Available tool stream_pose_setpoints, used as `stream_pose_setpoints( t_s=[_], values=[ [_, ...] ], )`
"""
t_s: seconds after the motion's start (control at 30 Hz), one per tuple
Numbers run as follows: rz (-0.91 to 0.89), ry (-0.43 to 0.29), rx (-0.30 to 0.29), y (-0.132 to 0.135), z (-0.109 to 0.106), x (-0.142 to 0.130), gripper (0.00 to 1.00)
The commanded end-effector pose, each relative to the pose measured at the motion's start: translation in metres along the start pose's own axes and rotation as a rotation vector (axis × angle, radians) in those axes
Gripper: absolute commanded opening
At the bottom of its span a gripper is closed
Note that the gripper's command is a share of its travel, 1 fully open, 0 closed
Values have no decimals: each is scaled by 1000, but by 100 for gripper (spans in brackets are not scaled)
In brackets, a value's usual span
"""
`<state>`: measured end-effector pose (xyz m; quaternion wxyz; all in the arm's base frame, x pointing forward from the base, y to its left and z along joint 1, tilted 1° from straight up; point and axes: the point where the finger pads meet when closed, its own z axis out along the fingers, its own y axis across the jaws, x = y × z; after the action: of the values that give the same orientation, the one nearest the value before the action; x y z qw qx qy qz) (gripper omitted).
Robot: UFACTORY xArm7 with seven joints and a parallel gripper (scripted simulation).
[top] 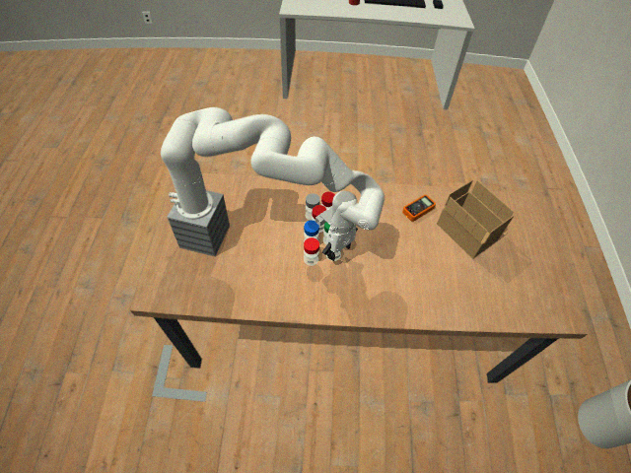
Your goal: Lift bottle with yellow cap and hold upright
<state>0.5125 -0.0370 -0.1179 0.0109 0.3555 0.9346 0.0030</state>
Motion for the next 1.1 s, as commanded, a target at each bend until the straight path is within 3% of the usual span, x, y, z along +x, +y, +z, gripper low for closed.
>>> stream_pose_setpoints(
  t_s=[0.0, 1.07],
  values=[
    [0, -3, -2, 1, -2, 0, 79],
    [0, -3, -2, 1, 1, 20, 79]
  ],
)
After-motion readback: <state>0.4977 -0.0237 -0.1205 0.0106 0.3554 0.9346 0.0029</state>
